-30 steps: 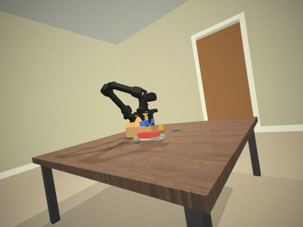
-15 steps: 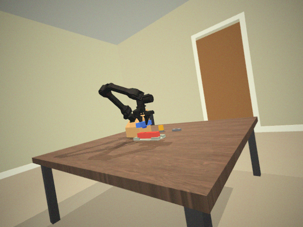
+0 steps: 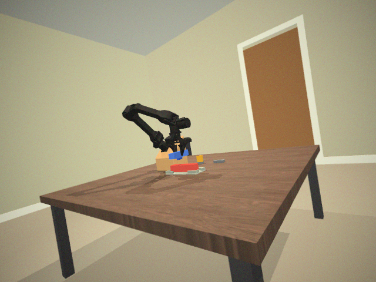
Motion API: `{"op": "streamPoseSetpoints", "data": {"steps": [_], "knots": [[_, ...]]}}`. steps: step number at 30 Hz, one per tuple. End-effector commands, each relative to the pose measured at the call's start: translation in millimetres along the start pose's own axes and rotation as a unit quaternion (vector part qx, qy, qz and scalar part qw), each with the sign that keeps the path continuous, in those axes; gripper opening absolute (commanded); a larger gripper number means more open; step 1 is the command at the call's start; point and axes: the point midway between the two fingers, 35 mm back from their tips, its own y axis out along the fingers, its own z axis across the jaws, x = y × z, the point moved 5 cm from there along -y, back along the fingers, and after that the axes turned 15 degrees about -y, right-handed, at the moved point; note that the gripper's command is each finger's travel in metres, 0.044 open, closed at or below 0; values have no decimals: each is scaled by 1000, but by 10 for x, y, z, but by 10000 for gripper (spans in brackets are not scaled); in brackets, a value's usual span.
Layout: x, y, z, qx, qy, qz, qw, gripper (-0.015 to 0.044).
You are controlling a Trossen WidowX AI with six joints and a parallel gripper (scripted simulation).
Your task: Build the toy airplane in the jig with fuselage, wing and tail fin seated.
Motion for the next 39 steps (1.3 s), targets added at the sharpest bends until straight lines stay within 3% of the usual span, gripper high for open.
{"op": "streamPoseSetpoints", "data": {"steps": [1,23,28,33,39], "knots": [[-1,54,-2,-1,-3,-1,1000,196],[7,364,-11,-1,-3,-2,1000,196],[8,347,-8,-1,0,-1,1000,162],[8,347,-8,-1,0,-1,1000,31],[8,347,-8,-1,0,-1,1000,189]]}}
